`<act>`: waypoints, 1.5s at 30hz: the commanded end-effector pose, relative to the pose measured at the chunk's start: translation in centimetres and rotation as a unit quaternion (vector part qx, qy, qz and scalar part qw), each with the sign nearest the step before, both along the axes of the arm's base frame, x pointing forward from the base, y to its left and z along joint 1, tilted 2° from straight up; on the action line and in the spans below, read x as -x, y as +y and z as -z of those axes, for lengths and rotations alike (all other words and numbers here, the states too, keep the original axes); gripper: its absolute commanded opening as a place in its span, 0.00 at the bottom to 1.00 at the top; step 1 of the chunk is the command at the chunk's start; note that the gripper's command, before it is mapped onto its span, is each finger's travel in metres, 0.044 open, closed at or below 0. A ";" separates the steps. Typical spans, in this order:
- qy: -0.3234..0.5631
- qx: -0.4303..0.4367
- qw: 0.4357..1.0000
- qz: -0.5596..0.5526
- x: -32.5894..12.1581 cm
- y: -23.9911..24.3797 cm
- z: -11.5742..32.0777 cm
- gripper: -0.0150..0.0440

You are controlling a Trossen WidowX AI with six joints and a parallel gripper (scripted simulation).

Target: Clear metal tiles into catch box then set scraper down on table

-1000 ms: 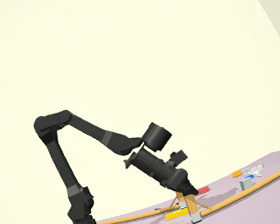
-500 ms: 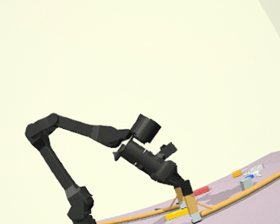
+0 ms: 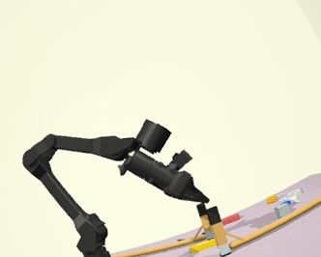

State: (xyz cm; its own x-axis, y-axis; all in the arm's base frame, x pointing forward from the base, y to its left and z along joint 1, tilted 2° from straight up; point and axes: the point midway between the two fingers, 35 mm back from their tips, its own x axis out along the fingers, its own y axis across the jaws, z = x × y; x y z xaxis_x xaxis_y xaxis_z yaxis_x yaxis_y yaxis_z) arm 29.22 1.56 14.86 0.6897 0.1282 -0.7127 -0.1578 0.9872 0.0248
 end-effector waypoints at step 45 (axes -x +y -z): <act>-0.325 -0.043 0.944 -0.035 7.4 -0.5 -22.6 1.00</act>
